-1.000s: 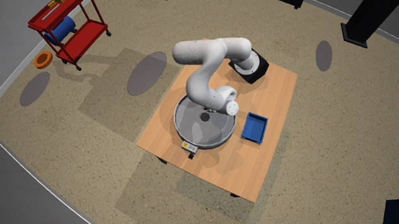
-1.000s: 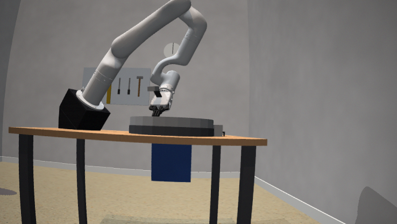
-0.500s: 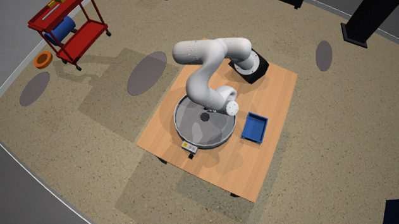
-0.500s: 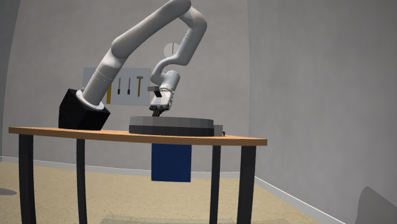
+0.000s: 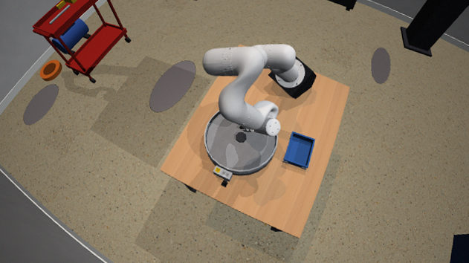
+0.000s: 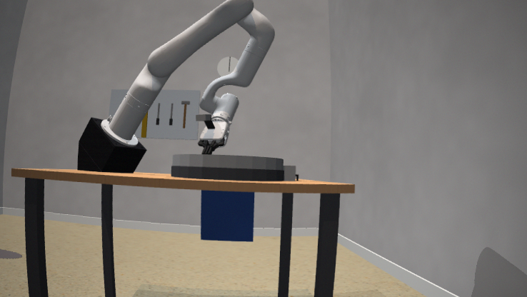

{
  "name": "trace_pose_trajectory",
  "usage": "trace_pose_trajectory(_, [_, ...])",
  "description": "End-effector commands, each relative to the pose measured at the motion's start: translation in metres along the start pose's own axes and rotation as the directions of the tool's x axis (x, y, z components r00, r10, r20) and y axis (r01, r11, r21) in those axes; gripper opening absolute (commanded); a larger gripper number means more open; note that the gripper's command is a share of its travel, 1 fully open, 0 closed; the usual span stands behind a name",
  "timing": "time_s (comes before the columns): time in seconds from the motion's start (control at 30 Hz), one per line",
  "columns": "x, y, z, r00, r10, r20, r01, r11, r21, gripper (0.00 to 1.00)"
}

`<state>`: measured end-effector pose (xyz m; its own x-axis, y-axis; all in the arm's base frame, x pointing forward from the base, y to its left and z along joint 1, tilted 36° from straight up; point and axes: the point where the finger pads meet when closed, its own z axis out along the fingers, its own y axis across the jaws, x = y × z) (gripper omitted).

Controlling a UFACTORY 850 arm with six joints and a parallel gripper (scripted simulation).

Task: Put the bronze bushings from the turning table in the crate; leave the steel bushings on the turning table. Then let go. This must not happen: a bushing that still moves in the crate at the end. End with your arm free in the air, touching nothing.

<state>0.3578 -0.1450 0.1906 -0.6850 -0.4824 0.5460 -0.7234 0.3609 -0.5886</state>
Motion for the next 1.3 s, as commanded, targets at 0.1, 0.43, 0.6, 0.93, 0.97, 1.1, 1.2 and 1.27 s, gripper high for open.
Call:
trace_pose_trajectory(0.1, [0.000, 0.000, 0.000, 1.000, 0.000, 0.001, 0.000, 1.000, -0.001, 0.00])
trace_pose_trajectory(0.43, [0.012, -0.010, 0.010, 1.000, 0.000, 0.001, 0.000, 1.000, -0.001, 0.00])
trace_pose_trajectory(0.6, [0.014, -0.013, 0.012, 1.000, 0.000, 0.001, 0.000, 1.000, -0.001, 0.00])
trace_pose_trajectory(0.93, [0.024, -0.026, 0.020, 1.000, 0.000, 0.001, 0.000, 1.000, -0.001, 0.00])
trace_pose_trajectory(0.97, [0.024, -0.026, 0.020, 1.000, 0.000, 0.001, 0.000, 1.000, -0.001, 0.00])
trace_pose_trajectory(1.1, [0.029, -0.035, 0.024, 1.000, 0.000, 0.001, 0.000, 1.000, -0.001, 0.00])
trace_pose_trajectory(1.2, [0.032, -0.041, 0.027, 1.000, 0.000, 0.001, 0.000, 1.000, -0.001, 0.00])
trace_pose_trajectory(1.27, [0.032, -0.041, 0.027, 1.000, 0.000, 0.001, 0.000, 1.000, -0.001, 0.00])
